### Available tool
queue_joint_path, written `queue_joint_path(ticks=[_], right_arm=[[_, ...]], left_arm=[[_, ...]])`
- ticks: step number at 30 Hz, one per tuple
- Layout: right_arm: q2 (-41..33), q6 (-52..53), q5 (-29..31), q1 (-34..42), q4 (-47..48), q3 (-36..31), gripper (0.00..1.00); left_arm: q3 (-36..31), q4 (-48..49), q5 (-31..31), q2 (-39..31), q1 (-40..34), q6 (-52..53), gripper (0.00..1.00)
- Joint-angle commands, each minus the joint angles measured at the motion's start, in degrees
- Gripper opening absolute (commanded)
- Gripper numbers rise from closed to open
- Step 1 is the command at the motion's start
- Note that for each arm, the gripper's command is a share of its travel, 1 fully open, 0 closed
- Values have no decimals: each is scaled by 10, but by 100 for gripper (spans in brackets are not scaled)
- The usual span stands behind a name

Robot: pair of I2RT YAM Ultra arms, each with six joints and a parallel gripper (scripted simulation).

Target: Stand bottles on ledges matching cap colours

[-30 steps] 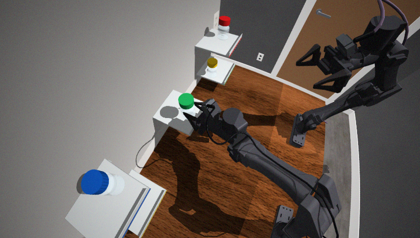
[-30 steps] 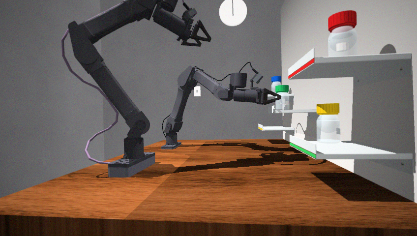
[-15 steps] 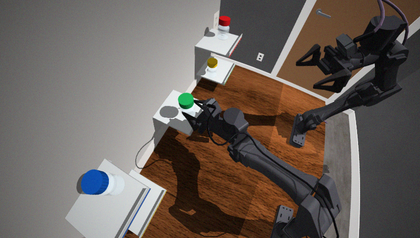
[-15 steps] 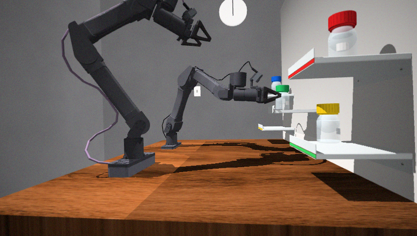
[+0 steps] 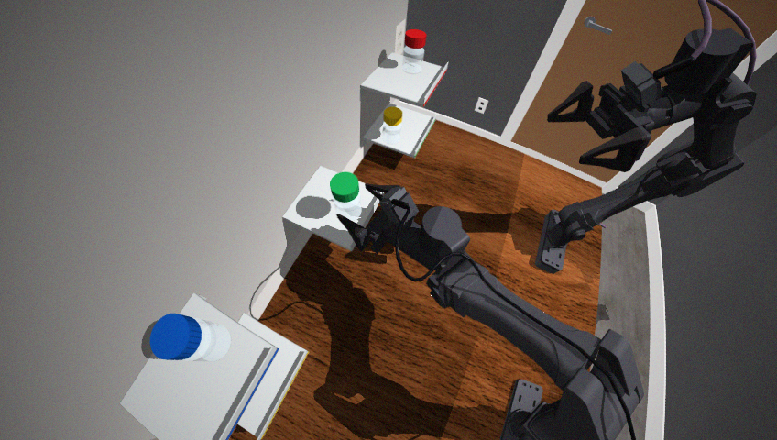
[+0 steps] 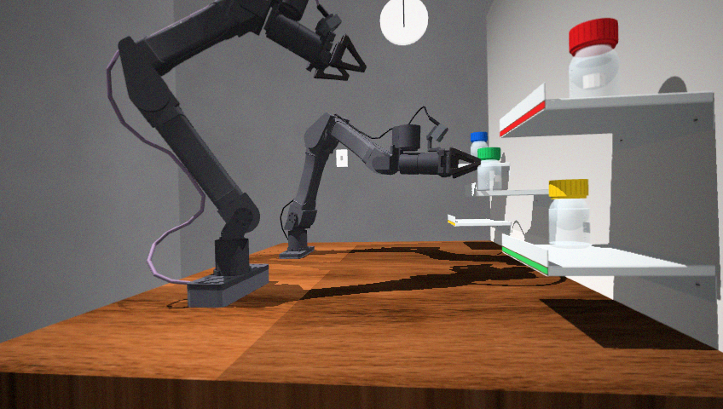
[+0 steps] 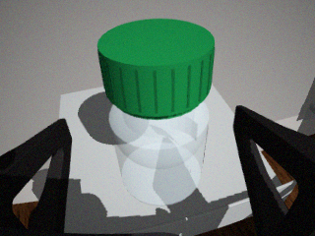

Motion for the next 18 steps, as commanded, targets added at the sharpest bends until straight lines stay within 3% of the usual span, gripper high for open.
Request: queue_joint_path(ticks=[1,6,14,18], right_arm=[[5,-1,-7,-3,-8,5,100],[5,-1,-7,-3,-8,5,100],[5,-1,-7,-3,-8,5,100],[5,-1,-7,-3,-8,5,100]], left_arm=[[-10,10,-6,-20,-10,-2,89],[-41,16,-17,-44,-21,-8,89],[-197,25,-53,-177,-57,-5,89],[-205,14,-57,-192,-56,1,89]])
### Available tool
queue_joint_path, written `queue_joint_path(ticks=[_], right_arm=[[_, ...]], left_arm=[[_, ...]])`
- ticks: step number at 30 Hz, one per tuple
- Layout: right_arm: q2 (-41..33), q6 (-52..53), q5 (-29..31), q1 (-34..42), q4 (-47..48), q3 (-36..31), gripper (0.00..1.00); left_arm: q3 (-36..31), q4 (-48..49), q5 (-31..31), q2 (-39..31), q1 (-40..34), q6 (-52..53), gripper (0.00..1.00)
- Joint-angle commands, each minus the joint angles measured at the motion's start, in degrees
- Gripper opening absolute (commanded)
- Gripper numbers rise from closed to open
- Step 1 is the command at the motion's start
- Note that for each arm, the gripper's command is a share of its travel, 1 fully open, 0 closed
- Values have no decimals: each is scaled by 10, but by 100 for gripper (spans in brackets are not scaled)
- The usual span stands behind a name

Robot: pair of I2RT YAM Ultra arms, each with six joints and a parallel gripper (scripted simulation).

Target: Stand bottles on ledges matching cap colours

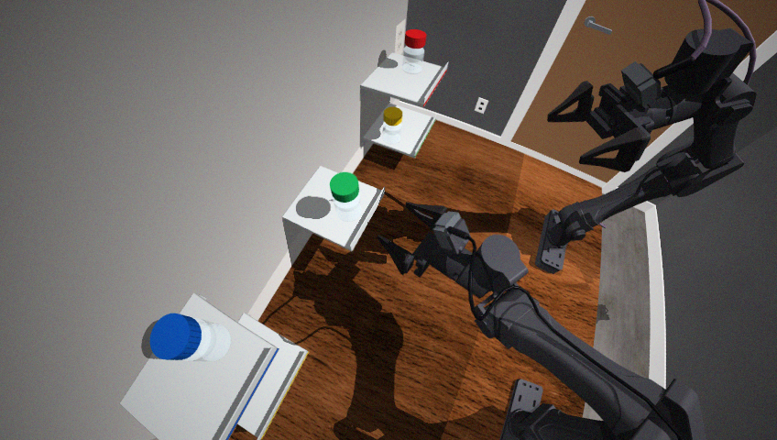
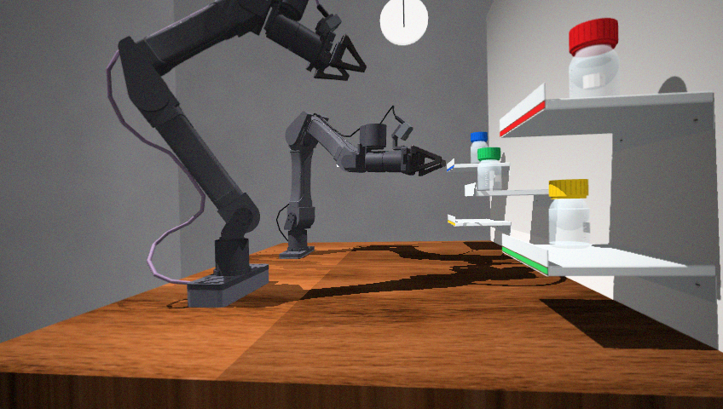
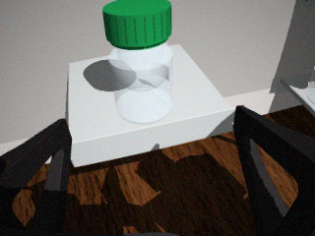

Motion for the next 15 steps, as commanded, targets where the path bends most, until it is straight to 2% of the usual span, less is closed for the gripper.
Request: queue_joint_path(ticks=[1,6,11,15], right_arm=[[5,-1,-7,-3,-8,5,100],[5,3,2,-3,14,4,100],[27,23,64,11,131,-33,100],[61,41,123,35,242,-89,100]], left_arm=[[-6,2,-11,-10,-2,2,89],[-3,-9,-8,-12,1,5,89],[-24,-56,12,-51,22,11,89],[-43,-118,37,-128,65,18,89]])
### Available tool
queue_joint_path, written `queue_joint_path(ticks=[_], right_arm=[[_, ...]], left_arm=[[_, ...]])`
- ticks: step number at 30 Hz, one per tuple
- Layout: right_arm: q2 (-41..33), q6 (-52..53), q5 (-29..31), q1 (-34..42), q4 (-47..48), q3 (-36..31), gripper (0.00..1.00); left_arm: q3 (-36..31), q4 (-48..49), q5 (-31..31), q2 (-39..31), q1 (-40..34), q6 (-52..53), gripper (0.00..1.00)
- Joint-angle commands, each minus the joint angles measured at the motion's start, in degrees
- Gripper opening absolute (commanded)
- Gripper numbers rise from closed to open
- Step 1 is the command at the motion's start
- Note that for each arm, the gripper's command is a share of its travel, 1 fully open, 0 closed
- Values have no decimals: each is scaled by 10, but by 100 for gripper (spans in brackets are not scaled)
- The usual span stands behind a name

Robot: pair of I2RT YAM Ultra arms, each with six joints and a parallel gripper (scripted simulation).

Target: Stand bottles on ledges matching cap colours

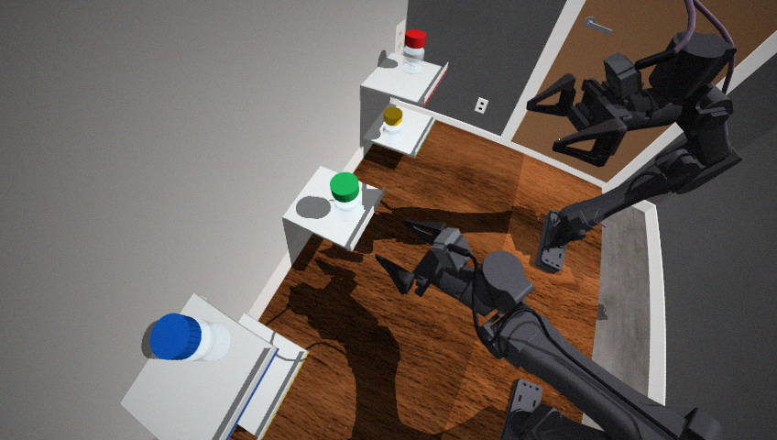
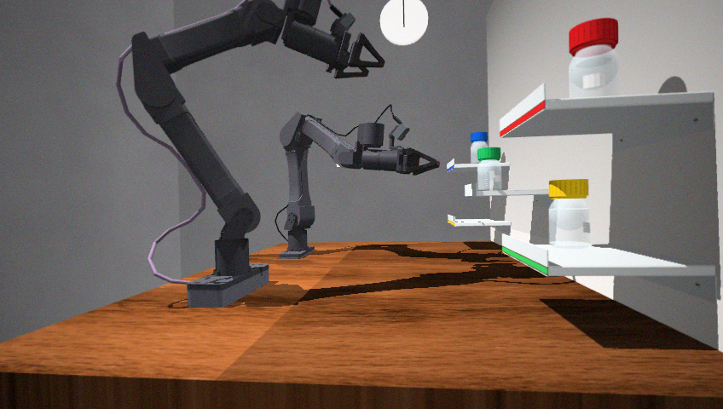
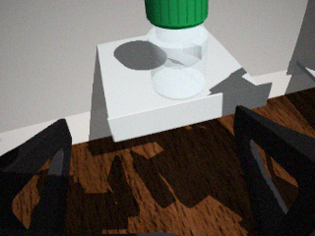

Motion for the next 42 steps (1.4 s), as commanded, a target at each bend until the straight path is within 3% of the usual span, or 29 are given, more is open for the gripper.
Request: queue_joint_path(ticks=[1,2,8,13,25,40,42], right_arm=[[36,20,58,18,103,-41,100],[36,20,58,18,103,-41,100],[111,54,163,66,286,-142,100],[147,61,210,88,376,-192,100],[161,49,221,99,413,-219,100],[162,49,222,95,415,-215,100],[162,42,221,95,433,-221,81]], left_arm=[[-7,-51,20,-60,33,8,89],[-7,-51,20,-60,33,8,89],[6,-170,90,-209,152,16,89],[36,-235,150,-261,239,15,89],[85,-275,200,-277,330,17,89],[81,-276,202,-270,329,14,89],[87,-289,221,-276,332,22,89]])
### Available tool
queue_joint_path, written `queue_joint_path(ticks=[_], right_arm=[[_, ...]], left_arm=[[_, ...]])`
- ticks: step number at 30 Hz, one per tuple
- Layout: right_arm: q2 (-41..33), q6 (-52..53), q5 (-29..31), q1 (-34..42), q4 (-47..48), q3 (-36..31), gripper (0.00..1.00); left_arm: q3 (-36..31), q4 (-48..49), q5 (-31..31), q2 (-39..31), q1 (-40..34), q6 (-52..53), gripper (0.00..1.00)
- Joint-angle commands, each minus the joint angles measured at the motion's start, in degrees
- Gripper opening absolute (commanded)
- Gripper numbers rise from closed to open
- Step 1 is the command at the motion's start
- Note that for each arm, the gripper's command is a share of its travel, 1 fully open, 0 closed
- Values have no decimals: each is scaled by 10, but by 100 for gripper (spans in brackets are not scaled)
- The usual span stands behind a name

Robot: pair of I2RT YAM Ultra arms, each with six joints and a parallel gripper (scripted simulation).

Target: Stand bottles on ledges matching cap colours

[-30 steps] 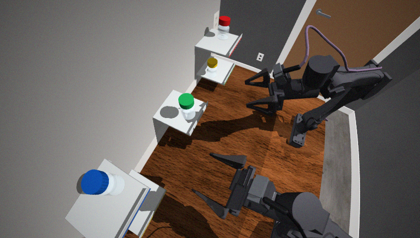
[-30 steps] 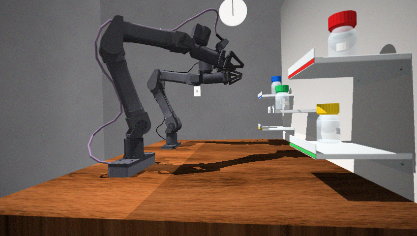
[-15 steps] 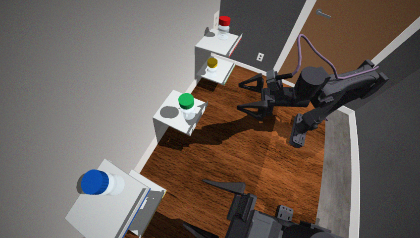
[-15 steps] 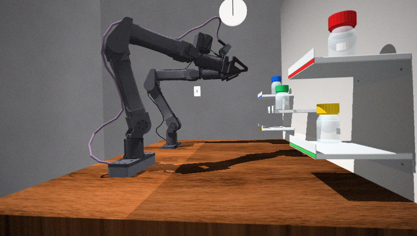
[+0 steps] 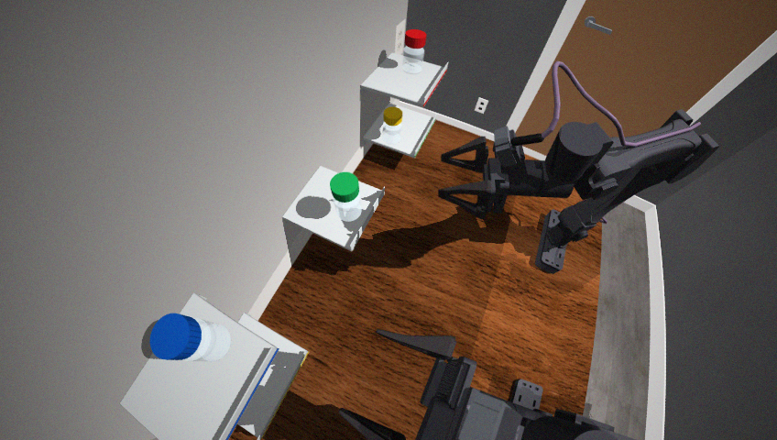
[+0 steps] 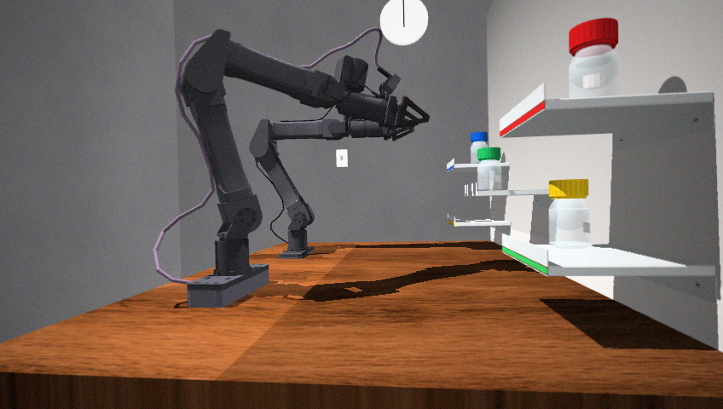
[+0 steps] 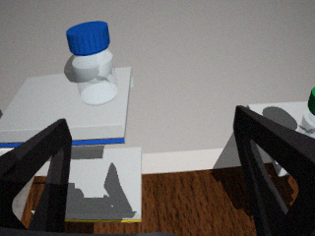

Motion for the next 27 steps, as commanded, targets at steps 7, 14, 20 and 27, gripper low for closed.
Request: queue_joint_path(ticks=[7,14,20,27], right_arm=[[39,-37,-6,-13,153,-38,81],[102,-64,-14,-28,274,-65,81],[196,-93,-23,-44,399,-78,81],[286,-116,-31,-56,495,-57,81]], left_arm=[[32,-84,198,8,38,48,89],[65,-139,355,29,83,81,89],[98,-187,522,51,135,108,89],[131,-223,632,79,173,133,89]])
